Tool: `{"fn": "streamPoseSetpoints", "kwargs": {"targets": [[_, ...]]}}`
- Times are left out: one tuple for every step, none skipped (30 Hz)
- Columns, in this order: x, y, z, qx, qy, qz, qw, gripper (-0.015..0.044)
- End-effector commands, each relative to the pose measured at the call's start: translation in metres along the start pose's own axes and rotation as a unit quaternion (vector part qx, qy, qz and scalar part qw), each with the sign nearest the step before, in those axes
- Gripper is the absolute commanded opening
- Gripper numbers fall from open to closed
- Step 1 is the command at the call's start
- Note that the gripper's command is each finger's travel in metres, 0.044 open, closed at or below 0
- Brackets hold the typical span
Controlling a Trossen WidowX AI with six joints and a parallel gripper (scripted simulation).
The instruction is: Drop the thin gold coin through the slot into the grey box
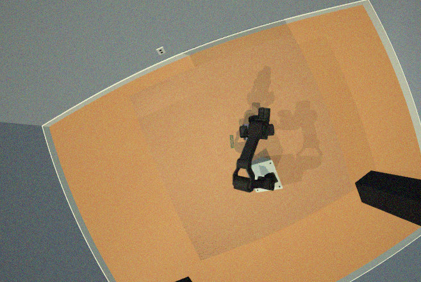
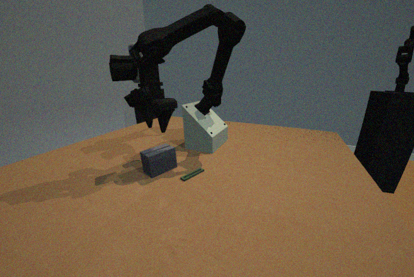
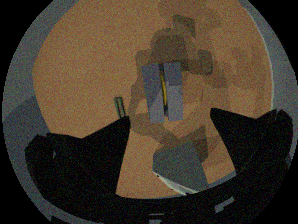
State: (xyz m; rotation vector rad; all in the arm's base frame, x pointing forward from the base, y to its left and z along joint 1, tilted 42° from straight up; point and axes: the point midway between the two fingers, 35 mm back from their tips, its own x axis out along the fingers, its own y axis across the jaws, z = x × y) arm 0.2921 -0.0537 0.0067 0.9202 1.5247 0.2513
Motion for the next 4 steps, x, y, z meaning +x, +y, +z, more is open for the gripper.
{"fn": "streamPoseSetpoints", "kwargs": {"targets": [[-0.0051,0.0015,-0.0003,-0.005,-0.001,-0.003,1.000,0.0440],[-0.0051,0.0015,-0.0003,-0.005,-0.001,-0.003,1.000,0.0440],[-0.0051,0.0015,-0.0003,-0.005,-0.001,-0.003,1.000,0.0440],[-0.0051,0.0015,-0.0003,-0.005,-0.001,-0.003,1.000,0.0440]]}}
